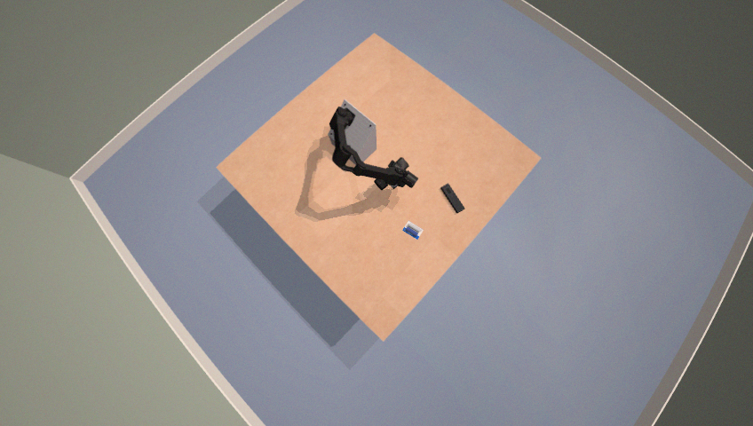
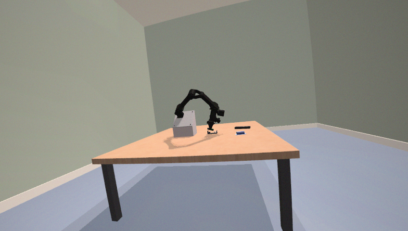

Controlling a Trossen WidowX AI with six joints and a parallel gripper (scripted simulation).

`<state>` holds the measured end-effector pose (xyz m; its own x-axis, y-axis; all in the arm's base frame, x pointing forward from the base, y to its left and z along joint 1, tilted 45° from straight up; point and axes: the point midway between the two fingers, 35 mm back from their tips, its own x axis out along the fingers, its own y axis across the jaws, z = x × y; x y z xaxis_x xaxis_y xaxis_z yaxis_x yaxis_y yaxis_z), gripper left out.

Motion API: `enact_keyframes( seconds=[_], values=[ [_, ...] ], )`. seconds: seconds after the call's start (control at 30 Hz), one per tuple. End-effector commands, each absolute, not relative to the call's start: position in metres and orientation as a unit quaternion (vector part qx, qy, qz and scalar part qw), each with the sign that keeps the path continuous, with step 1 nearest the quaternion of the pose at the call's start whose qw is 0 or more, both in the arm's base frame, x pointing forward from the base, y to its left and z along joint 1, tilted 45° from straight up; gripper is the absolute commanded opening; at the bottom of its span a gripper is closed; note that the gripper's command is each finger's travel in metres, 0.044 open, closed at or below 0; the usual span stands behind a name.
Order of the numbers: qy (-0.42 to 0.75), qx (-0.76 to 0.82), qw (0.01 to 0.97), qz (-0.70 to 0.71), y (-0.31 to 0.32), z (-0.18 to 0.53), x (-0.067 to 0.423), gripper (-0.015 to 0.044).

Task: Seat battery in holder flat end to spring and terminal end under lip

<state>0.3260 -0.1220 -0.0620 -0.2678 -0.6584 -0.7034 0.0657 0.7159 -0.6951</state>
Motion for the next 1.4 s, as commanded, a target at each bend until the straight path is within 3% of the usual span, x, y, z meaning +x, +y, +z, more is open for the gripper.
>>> enact_keyframes(
  seconds=[0.0, 1.37],
  values=[
    [0.736, -0.196, 0.563, -0.32, -0.1235, -0.0634, 0.3279, 0.0065],
    [0.787, -0.164, 0.488, -0.34, -0.133, -0.0711, 0.3346, 0.0065]
  ],
)
